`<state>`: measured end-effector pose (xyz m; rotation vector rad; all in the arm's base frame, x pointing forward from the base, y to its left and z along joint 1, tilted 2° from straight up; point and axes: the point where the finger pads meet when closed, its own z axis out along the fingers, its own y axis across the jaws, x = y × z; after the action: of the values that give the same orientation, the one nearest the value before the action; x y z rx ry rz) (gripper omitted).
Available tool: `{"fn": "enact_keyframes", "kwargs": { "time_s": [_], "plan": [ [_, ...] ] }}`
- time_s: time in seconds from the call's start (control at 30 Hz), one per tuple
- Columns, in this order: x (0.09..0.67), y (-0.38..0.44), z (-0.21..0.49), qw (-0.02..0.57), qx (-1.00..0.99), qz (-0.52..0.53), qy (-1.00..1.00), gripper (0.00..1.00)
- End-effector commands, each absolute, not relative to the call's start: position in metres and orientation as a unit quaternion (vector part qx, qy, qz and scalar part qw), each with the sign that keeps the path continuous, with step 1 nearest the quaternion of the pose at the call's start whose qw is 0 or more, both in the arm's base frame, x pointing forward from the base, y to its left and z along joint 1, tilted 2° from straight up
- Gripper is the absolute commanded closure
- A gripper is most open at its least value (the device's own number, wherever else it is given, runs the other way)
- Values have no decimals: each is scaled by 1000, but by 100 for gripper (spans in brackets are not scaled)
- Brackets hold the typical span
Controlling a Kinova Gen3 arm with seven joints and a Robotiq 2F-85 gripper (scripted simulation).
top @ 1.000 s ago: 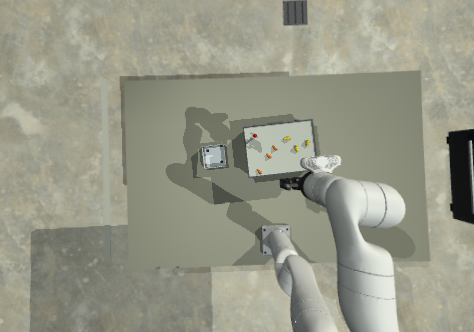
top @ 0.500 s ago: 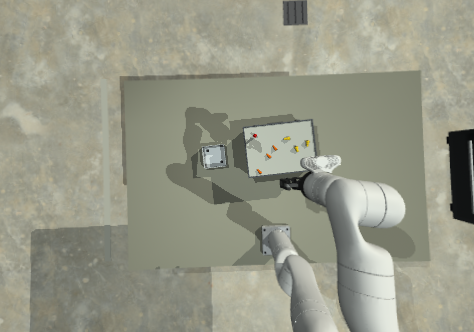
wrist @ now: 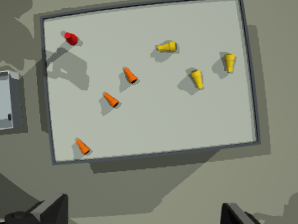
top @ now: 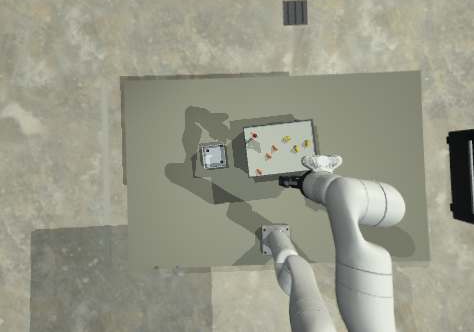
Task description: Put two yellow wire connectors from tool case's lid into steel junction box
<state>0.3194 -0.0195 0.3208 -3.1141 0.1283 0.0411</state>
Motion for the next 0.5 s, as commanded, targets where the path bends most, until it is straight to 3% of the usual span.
{"fn": "enact_keyframes", "kwargs": {
  "time_s": [0.0, 0.47],
  "plan": [
    [323, -19, 320, 6, -996, 16, 85, 0],
    [353, -10, 311, 3, -940, 21, 340, 0]
  ]
}}
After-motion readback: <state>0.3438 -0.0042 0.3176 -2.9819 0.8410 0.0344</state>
